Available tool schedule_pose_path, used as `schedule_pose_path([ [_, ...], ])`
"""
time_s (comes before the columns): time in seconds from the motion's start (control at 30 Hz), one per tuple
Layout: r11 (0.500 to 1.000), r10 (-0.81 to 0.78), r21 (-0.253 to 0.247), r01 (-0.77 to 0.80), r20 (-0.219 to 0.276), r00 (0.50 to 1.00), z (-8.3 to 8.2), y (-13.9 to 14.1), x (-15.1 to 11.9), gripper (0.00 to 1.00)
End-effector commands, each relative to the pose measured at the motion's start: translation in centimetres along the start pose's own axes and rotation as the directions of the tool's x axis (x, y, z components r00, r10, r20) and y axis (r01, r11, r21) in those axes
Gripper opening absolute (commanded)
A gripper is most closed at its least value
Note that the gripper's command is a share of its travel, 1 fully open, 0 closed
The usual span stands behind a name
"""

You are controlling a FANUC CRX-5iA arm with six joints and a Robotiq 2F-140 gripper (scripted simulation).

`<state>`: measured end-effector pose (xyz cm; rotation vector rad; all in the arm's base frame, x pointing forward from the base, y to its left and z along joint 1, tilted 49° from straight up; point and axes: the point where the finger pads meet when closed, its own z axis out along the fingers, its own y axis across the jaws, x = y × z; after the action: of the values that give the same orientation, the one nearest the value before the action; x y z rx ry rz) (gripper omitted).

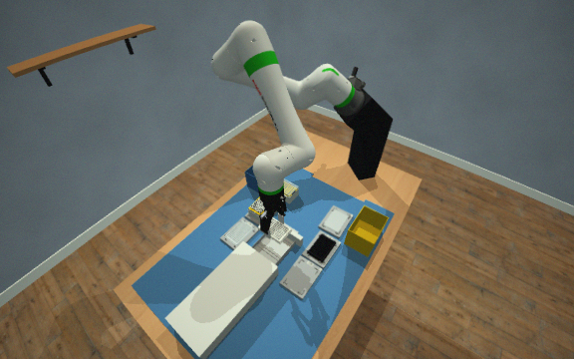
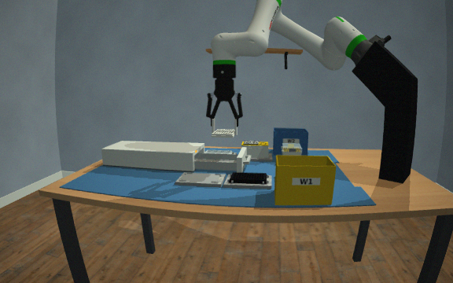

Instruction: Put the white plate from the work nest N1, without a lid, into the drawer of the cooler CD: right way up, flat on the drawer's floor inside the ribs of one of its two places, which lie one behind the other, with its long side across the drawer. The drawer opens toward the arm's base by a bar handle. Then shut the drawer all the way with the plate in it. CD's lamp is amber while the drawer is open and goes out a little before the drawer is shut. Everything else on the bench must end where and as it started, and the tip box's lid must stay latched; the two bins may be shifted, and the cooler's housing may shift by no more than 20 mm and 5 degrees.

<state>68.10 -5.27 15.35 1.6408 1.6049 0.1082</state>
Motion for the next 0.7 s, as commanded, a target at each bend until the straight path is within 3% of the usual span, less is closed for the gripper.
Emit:
schedule_pose_path([
  [0.0,1.0,0.0,0.0,0.0,0.0,1.0,0.0,0.0,0.0,0.0],
  [0.67,1.0,0.0,0.0,0.0,0.0,1.0,1.6,0.0,0.1,0.0],
])
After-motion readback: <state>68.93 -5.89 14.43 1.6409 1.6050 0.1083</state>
